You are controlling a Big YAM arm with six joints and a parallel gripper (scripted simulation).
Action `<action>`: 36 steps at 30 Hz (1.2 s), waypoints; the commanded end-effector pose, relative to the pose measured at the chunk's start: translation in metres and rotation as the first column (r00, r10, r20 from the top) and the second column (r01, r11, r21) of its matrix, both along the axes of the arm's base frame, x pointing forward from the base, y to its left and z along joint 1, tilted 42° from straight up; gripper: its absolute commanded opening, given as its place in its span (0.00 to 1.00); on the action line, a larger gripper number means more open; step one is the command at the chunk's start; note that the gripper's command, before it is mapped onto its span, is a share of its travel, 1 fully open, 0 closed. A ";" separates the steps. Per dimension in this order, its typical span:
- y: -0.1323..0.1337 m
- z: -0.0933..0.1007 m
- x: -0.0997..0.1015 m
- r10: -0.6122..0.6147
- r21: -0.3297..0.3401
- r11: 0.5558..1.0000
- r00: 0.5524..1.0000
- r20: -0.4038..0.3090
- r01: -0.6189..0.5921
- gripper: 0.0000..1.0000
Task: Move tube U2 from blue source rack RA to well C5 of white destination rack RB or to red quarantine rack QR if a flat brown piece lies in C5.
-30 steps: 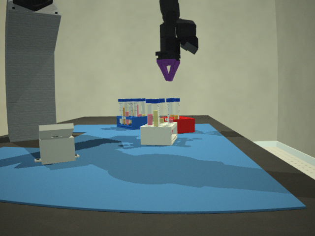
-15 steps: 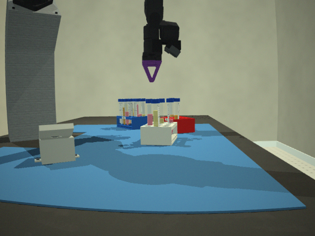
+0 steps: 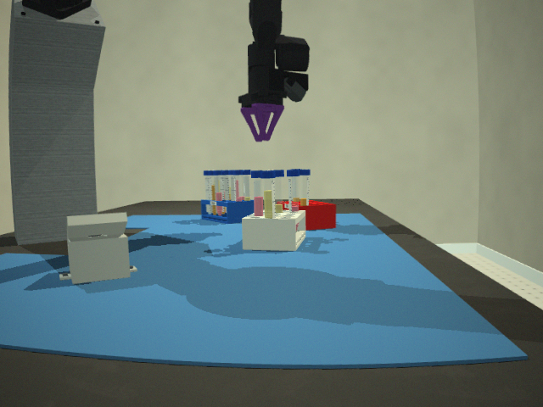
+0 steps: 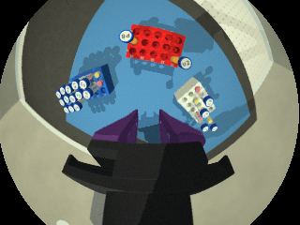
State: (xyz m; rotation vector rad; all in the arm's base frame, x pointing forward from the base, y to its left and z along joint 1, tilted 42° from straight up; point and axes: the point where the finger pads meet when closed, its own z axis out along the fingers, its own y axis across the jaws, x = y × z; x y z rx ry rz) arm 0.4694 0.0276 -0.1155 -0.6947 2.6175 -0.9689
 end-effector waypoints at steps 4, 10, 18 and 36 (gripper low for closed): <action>0.010 0.010 0.007 0.173 -0.073 0.981 0.980 -0.093 -0.180 0.30; 0.010 0.010 0.007 0.301 -0.128 0.934 0.929 -0.215 -0.332 0.30; 0.010 0.010 0.007 0.400 -0.161 0.869 0.855 -0.330 -0.469 0.30; 0.063 -0.008 0.071 0.367 -0.155 0.886 0.866 -0.340 -0.436 0.30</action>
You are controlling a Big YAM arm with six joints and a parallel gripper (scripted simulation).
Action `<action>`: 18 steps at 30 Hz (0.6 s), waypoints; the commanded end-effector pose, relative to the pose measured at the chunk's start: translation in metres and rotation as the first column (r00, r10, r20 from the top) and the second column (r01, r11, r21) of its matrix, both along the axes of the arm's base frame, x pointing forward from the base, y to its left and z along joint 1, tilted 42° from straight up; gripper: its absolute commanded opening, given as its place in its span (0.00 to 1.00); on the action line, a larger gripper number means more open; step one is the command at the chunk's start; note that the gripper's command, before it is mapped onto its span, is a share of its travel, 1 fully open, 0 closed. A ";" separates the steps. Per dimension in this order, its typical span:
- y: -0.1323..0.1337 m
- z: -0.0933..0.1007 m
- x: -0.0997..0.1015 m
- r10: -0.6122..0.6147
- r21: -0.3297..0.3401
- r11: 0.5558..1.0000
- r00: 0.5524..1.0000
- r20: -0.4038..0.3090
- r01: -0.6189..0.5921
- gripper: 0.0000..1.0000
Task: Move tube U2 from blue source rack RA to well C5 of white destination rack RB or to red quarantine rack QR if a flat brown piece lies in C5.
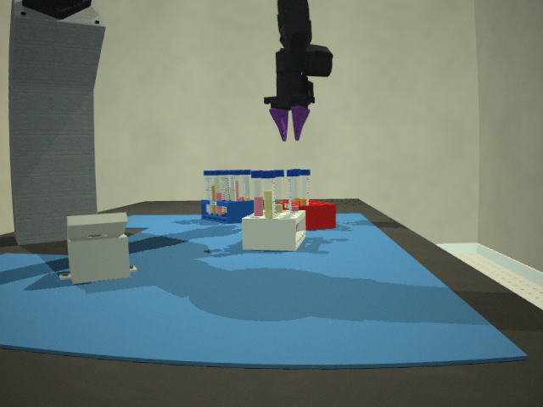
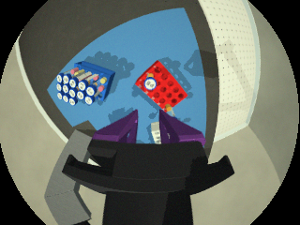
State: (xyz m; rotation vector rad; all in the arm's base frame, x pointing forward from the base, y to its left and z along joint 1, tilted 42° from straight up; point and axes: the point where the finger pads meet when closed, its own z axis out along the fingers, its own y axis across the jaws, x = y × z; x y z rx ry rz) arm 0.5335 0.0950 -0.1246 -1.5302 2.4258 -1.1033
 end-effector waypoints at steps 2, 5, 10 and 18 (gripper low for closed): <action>0.023 0.000 0.010 0.007 0.005 1.000 1.000 0.007 -0.007 0.30; 0.035 -0.002 0.021 0.008 0.006 1.000 1.000 0.008 -0.008 0.30; 0.022 0.012 0.018 -0.010 0.012 1.000 1.000 0.019 0.010 0.30; 0.015 0.001 0.016 -0.009 0.009 1.000 1.000 0.015 0.009 0.30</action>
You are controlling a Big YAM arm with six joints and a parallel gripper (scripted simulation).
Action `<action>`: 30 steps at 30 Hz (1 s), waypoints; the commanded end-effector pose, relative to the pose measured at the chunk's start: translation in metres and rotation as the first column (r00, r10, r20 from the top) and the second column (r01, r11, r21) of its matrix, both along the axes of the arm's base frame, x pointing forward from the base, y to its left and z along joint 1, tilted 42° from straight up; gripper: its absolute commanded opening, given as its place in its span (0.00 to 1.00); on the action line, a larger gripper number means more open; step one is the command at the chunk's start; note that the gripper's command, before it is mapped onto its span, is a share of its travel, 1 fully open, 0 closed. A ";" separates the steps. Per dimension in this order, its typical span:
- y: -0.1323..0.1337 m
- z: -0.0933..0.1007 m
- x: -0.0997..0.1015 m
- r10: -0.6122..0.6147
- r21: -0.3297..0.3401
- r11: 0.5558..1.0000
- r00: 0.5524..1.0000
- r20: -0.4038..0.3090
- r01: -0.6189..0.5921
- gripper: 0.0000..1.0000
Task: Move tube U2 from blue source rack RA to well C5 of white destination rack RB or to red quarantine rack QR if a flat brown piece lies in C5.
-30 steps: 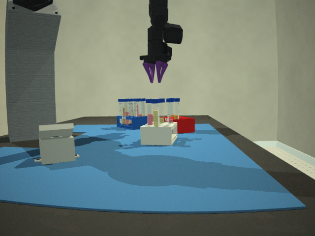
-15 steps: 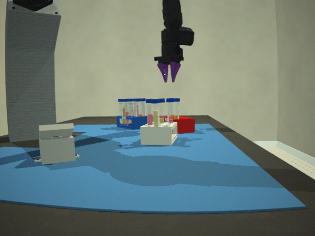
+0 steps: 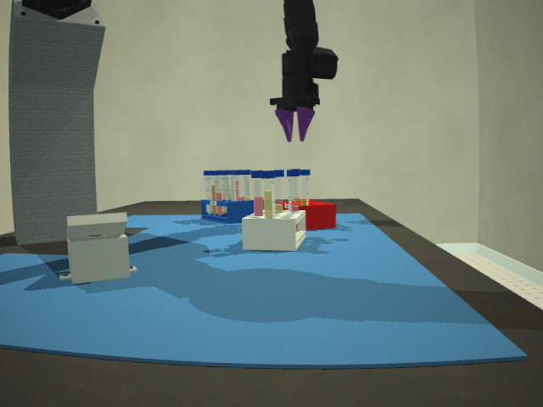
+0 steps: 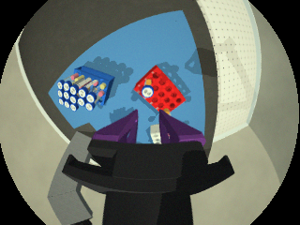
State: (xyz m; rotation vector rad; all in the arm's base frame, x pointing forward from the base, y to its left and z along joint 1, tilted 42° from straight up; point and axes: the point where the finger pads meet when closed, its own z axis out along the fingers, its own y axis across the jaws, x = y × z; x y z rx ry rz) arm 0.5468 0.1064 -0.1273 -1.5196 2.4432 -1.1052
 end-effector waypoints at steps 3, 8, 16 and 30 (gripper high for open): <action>-0.001 0.006 0.004 0.002 0.010 1.000 1.000 0.021 -0.002 0.30; -0.010 -0.008 0.007 -0.001 0.005 1.000 1.000 0.008 0.001 0.30; 0.010 0.007 0.023 0.032 0.023 0.999 0.998 0.055 -0.034 0.30; -0.027 -0.032 0.026 -0.001 0.008 1.000 1.000 0.017 0.001 0.30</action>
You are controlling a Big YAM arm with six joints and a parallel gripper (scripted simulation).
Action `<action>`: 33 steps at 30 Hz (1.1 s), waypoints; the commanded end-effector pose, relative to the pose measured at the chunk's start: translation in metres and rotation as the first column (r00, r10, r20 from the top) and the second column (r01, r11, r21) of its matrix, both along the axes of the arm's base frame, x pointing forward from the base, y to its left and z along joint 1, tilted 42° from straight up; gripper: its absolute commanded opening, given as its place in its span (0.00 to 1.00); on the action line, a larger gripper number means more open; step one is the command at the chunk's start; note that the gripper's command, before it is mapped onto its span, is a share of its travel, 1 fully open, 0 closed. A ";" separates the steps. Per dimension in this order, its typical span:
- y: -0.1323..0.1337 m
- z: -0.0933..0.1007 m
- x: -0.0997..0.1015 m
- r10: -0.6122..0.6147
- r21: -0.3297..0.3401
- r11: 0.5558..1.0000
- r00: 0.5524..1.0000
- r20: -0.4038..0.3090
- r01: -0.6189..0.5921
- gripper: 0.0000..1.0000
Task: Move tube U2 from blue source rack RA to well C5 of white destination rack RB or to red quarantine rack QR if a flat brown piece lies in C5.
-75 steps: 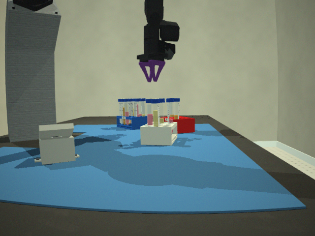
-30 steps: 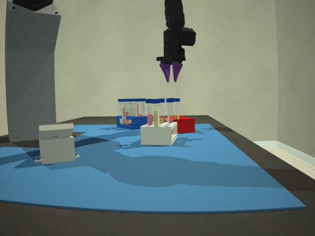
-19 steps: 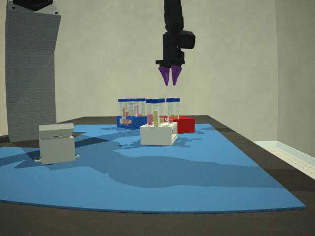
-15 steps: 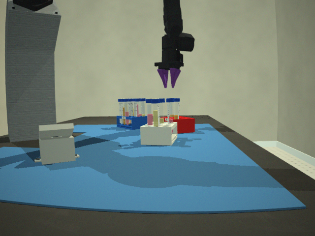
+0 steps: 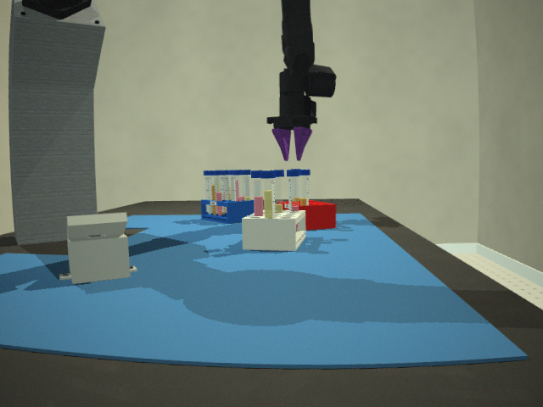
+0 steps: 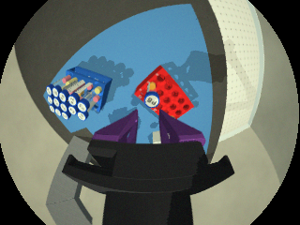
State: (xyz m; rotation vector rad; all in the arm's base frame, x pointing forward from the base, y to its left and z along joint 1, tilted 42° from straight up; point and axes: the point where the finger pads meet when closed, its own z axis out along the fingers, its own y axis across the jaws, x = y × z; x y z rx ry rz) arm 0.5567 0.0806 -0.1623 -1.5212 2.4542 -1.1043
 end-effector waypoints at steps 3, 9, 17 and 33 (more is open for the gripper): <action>0.001 0.023 0.028 0.004 0.020 1.000 0.998 0.062 -0.006 0.30; 0.004 -0.004 0.020 0.023 0.008 1.000 0.999 0.025 -0.023 0.30; -0.010 -0.008 0.013 0.007 0.004 1.000 1.000 0.012 -0.007 0.30; -0.009 -0.014 0.010 0.017 0.003 1.000 1.000 0.009 -0.017 0.30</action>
